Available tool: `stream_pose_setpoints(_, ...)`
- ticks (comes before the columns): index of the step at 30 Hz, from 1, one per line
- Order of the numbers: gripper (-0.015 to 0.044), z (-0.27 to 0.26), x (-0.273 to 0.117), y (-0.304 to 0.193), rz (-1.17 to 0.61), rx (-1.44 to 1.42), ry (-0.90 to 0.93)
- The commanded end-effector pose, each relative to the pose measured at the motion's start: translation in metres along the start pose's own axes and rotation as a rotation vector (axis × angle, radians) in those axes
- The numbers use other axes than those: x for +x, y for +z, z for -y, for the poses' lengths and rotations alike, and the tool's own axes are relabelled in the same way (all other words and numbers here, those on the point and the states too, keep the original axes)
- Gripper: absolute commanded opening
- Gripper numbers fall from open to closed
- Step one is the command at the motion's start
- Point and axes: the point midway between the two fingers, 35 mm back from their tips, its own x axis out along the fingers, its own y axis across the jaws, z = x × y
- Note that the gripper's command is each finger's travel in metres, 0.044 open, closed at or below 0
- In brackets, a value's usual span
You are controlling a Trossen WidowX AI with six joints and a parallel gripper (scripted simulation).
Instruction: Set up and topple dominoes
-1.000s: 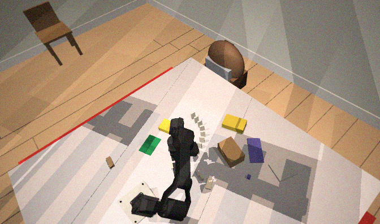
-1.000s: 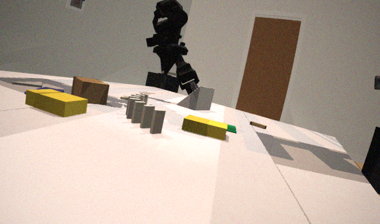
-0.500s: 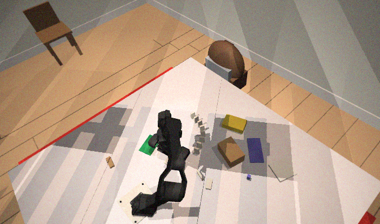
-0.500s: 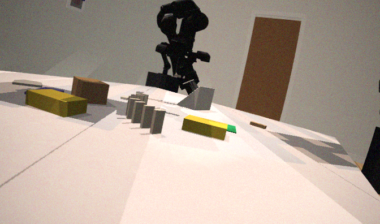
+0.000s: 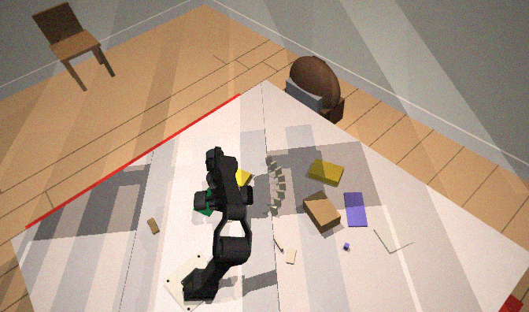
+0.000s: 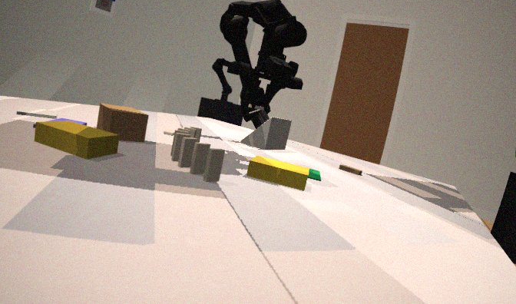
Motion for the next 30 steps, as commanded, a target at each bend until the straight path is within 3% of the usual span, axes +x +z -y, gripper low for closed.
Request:
stream_pose_setpoints(1,0.0107,-0.002,-0.002,0.004,0.011,-0.035,0.003)
stream_pose_setpoints(30,0.0107,-0.014,0.042,0.008,0.392,-0.022,0.399)
